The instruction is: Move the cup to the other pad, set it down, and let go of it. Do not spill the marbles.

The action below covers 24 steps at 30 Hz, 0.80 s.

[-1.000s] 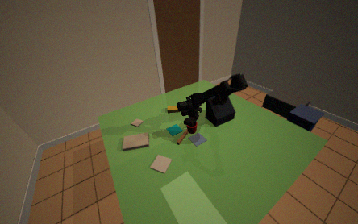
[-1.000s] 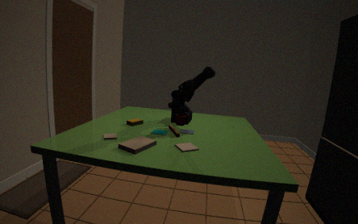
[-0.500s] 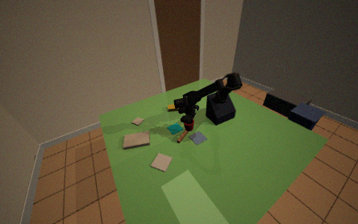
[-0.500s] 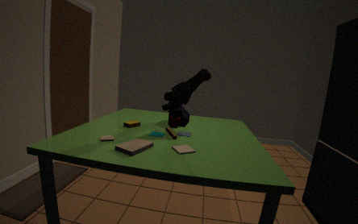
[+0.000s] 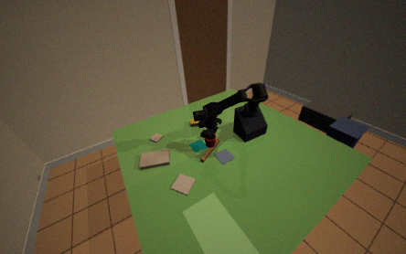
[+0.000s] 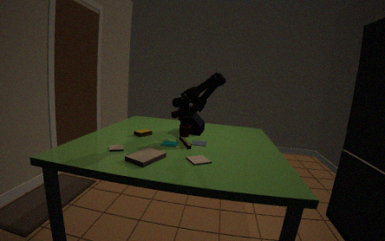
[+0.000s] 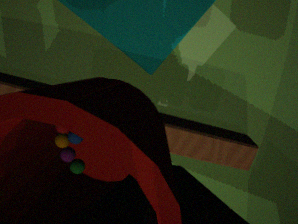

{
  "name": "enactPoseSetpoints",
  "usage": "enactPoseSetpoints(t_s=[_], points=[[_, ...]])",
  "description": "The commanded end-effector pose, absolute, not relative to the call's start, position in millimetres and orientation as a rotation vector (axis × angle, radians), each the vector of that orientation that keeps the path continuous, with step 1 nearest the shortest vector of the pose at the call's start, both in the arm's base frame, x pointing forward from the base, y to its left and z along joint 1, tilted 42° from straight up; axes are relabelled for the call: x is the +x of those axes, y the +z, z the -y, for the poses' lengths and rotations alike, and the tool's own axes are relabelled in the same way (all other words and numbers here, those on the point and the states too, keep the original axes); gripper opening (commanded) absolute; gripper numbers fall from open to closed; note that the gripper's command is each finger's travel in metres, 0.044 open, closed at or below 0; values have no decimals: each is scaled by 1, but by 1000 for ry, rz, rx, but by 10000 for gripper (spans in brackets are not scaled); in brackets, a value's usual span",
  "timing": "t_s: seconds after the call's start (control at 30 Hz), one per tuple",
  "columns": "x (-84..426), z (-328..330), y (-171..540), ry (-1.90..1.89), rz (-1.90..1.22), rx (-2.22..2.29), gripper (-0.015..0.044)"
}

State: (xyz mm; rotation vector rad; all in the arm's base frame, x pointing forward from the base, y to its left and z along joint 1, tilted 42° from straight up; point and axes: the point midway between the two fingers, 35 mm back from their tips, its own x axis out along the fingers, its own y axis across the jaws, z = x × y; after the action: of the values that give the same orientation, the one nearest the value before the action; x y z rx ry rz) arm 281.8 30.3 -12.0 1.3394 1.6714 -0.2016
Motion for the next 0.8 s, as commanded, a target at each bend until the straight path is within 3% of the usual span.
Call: enactPoseSetpoints(t_s=[0.0,0.77], points=[[286,-24,-16,-205,-1669,1338,0],[310,5,-38,-205,-1667,1336,0]])
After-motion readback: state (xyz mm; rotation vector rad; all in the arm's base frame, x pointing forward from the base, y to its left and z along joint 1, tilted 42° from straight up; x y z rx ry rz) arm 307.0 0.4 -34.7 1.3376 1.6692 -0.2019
